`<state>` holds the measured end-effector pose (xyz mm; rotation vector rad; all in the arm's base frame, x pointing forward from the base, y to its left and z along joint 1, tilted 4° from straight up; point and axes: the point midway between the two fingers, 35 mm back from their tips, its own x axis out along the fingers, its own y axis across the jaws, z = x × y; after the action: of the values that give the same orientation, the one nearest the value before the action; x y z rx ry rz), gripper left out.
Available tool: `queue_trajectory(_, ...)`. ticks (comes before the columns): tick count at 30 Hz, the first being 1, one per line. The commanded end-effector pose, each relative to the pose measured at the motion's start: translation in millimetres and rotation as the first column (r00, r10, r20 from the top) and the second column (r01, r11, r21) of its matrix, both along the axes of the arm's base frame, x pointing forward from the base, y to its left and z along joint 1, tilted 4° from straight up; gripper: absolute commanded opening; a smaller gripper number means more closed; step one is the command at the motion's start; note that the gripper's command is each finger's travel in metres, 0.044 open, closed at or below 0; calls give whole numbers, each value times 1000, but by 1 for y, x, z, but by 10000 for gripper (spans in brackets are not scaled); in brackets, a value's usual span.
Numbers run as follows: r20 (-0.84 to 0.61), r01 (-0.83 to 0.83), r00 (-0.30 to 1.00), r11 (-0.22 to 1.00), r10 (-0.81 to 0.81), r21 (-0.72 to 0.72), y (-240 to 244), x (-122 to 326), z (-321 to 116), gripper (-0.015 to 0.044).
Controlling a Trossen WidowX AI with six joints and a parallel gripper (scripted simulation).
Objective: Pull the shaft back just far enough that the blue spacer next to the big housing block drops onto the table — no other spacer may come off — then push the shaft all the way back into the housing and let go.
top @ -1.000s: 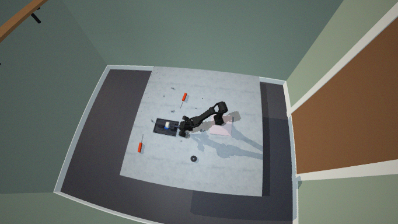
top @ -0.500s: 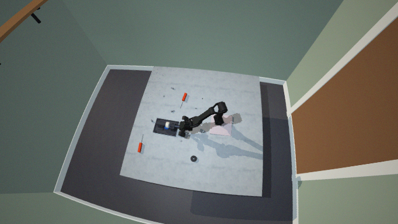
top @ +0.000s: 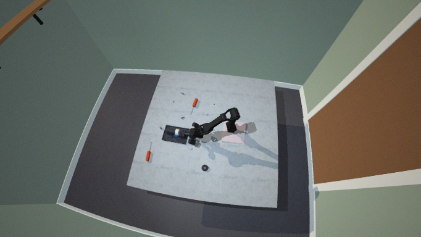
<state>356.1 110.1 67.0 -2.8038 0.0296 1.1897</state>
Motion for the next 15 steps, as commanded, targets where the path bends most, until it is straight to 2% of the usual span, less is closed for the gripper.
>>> queue_trajectory(1, 3, 2, 1000, 1000, -2, -3, -1, 3, 1, 0)
queue_trajectory(15, 4, 2, 1000, 1000, -2, -3, -1, 7, 1, 0)
